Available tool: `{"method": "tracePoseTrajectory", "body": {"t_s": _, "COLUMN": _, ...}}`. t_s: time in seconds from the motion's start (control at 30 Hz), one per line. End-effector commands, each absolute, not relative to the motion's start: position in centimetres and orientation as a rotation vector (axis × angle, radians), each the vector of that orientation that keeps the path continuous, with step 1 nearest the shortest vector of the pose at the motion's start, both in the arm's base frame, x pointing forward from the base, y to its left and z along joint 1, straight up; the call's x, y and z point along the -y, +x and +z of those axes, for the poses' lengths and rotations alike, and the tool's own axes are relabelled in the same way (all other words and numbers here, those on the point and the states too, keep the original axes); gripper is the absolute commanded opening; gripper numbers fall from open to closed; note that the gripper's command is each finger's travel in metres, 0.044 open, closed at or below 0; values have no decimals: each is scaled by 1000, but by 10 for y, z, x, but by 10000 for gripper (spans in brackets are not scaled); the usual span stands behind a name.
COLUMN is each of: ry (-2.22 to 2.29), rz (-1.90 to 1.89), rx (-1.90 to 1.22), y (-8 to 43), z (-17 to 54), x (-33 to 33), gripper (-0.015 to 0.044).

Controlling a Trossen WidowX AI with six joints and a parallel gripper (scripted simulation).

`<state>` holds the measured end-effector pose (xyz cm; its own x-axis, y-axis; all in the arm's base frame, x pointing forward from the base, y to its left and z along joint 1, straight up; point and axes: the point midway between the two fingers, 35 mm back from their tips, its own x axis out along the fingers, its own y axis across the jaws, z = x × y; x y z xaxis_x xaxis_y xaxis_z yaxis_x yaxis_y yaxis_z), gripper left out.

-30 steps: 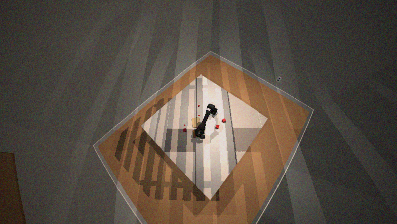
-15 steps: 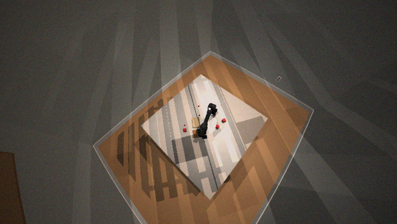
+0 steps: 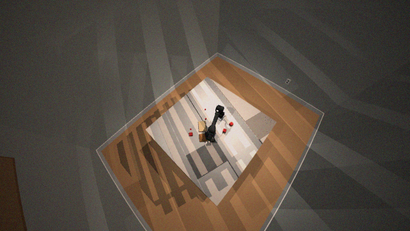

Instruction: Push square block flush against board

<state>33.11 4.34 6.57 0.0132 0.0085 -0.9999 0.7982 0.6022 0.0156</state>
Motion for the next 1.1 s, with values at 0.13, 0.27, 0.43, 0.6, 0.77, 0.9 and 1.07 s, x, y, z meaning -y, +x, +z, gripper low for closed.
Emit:
{"method": "tracePoseTrajectory", "body": {"t_s": 0.13, "ry": 741, "rz": -693, "rx": -1413, "y": 342, "z": 84, "x": -39, "gripper": 0}}
{"method": "tracePoseTrajectory", "body": {"t_s": 0.27, "ry": 738, "rz": -696, "rx": -1411, "y": 376, "z": 91, "x": -8, "gripper": 0}}
{"method": "tracePoseTrajectory", "body": {"t_s": 0.43, "ry": 733, "rz": -702, "rx": -1409, "y": 413, "z": 94, "x": 42, "gripper": 0}}
{"method": "tracePoseTrajectory", "body": {"t_s": 0.6, "ry": 728, "rz": -707, "rx": -1408, "y": 437, "z": 92, "x": 98, "gripper": 0}}
{"method": "tracePoseTrajectory", "body": {"t_s": 0.77, "ry": 728, "rz": -707, "rx": -1409, "y": 439, "z": 89, "x": 106, "gripper": 0}}
{"method": "tracePoseTrajectory", "body": {"t_s": 0.9, "ry": 728, "rz": -707, "rx": -1408, "y": 442, "z": 46, "x": 106, "gripper": 0}}
{"method": "tracePoseTrajectory", "body": {"t_s": 1.07, "ry": 728, "rz": -707, "rx": -1408, "y": 442, "z": 37, "x": 106, "gripper": 0}}
